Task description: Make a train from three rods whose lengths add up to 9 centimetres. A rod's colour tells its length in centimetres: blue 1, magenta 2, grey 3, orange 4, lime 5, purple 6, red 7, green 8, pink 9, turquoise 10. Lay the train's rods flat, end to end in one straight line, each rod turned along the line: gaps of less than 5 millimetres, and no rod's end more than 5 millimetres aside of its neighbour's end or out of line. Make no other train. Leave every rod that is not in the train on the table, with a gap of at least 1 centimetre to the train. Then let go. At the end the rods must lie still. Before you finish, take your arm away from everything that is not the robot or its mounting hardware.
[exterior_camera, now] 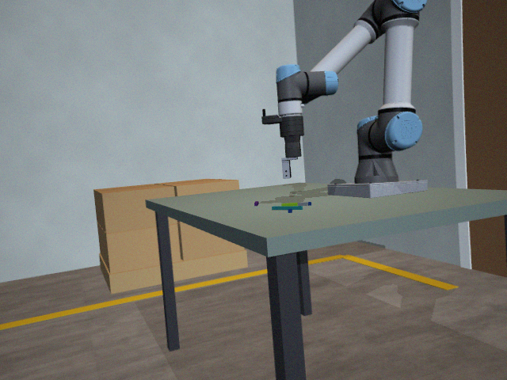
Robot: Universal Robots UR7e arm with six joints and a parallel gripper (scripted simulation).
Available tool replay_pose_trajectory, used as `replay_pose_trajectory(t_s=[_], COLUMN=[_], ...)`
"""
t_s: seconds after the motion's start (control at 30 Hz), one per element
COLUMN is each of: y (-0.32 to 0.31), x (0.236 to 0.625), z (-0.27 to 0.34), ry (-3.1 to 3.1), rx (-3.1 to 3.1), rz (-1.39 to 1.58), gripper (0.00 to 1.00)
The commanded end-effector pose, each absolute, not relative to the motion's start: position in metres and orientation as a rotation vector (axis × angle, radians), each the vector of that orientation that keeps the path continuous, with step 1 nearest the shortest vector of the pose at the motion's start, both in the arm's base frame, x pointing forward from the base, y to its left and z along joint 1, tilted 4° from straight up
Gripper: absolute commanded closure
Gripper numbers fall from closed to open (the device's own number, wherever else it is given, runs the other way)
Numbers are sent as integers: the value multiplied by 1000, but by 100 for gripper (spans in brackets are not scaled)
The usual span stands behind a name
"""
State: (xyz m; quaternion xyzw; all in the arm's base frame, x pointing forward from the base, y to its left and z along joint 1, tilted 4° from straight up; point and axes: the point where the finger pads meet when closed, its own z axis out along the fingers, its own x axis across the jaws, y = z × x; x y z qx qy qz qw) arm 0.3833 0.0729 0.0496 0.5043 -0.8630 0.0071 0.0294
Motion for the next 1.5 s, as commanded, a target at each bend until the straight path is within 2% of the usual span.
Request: replay_pose_trajectory(t_s=[0.0,0.6,1.1,1.47], y=[74,74,77,78], x=[383,385,388,388], z=[50,57,127,143], ry=[-2660,-2663,-2663,-2663], rx=[1558,1560,1560,1559], rz=[21,25,24,24], gripper=[0,0,0,0])
